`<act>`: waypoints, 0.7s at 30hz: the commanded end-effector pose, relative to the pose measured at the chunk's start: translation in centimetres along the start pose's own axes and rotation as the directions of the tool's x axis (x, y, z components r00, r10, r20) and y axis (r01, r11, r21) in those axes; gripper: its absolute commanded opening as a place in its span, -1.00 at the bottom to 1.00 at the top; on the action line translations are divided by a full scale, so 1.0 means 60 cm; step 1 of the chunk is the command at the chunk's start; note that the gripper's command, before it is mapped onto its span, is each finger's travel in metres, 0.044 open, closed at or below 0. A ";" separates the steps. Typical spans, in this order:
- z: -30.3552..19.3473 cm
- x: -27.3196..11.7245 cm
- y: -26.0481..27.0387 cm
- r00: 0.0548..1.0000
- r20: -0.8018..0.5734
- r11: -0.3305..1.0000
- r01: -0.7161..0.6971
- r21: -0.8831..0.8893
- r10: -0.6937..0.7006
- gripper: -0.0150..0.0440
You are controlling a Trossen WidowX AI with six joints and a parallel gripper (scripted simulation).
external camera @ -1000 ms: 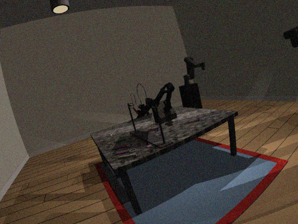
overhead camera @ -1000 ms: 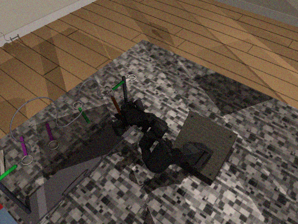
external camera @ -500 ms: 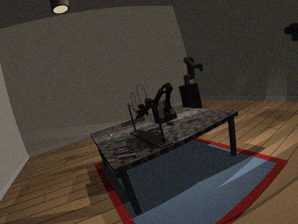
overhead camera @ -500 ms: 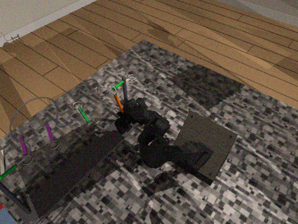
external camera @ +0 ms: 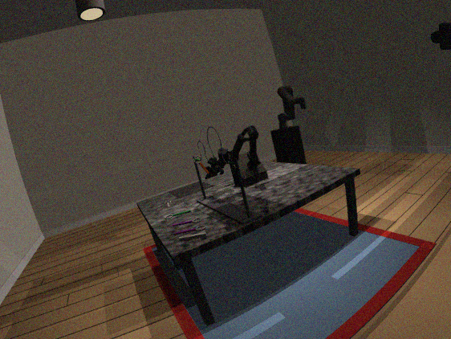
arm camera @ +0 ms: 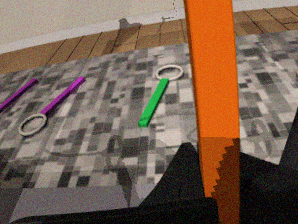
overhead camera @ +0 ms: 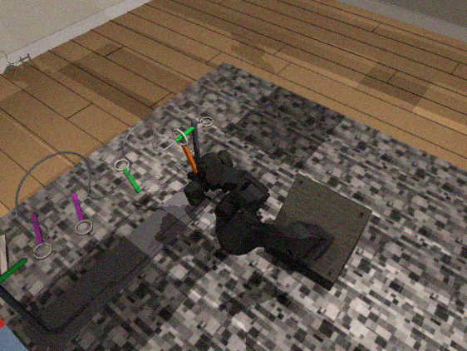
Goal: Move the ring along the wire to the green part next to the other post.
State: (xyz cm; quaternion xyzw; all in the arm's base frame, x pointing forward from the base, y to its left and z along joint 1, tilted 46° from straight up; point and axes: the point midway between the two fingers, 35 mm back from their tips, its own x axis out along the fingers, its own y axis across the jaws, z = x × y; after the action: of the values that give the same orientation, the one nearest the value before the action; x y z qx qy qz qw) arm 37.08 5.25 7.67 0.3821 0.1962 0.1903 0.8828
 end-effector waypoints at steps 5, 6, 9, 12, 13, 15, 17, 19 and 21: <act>-0.007 0.002 -0.004 1.000 -0.004 1.000 -0.004 -0.003 0.004 -1.00; -0.009 0.003 -0.004 1.000 -0.004 1.000 -0.004 -0.003 0.004 -1.00; -0.016 0.006 -0.005 1.000 -0.004 1.000 -0.004 -0.003 0.004 -1.00; -0.023 0.009 -0.005 1.000 -0.003 1.000 -0.004 -0.003 0.004 -1.00; -0.024 0.010 -0.005 1.000 -0.003 1.000 -0.004 -0.003 0.004 -1.00; -0.026 0.010 -0.006 1.000 -0.003 1.000 -0.004 -0.003 0.004 -1.00; -0.026 0.010 -0.006 1.000 -0.003 1.000 -0.004 -0.003 0.004 -1.00; -0.026 0.010 -0.006 1.000 -0.003 1.000 -0.004 -0.003 0.004 -1.00; -0.026 0.010 -0.006 1.000 -0.003 1.000 -0.004 -0.003 0.004 -1.00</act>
State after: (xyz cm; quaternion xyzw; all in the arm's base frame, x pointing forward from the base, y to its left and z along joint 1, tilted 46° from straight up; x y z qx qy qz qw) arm 36.91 6.28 6.38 0.3797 0.1963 0.1950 0.8828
